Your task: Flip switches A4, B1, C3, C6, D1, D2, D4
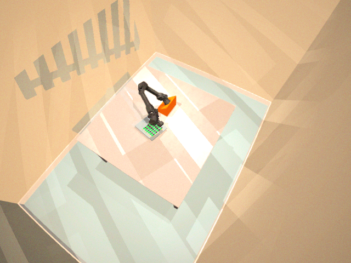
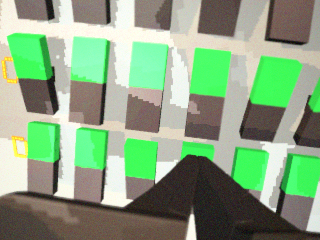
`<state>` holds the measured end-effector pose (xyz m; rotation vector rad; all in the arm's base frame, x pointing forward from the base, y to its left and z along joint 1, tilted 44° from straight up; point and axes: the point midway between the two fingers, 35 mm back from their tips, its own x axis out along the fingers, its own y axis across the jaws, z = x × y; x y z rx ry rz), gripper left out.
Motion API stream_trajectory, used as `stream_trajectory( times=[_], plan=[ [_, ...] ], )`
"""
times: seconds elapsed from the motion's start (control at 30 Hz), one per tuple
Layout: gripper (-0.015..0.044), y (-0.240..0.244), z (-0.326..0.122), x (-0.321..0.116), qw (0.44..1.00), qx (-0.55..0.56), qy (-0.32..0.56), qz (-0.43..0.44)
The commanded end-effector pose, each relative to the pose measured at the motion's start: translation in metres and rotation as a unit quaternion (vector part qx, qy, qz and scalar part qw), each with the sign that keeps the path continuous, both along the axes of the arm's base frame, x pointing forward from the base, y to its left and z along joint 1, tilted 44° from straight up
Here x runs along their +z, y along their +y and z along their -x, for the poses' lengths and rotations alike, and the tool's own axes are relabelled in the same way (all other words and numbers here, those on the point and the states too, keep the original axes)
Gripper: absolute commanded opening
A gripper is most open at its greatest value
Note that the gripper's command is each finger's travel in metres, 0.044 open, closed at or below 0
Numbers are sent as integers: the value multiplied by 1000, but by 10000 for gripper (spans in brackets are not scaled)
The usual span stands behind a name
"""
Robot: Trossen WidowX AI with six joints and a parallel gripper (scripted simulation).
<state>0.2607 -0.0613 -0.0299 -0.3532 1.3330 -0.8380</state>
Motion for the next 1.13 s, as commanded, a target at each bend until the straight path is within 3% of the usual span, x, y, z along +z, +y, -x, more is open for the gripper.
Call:
stream_trajectory(
  times=[0.0,0.27,0.4,0.6,1.1],
  plan=[
    [0,-1,0,0,1000,2,2,2],
    [0,47,3,44,1000,11,-7,5],
    [0,47,1,45,1000,11,-7,5],
    [0,49,-47,54,1000,11,-8,5],
    [0,49,-49,55,1000,11,-8,5]
  ],
)
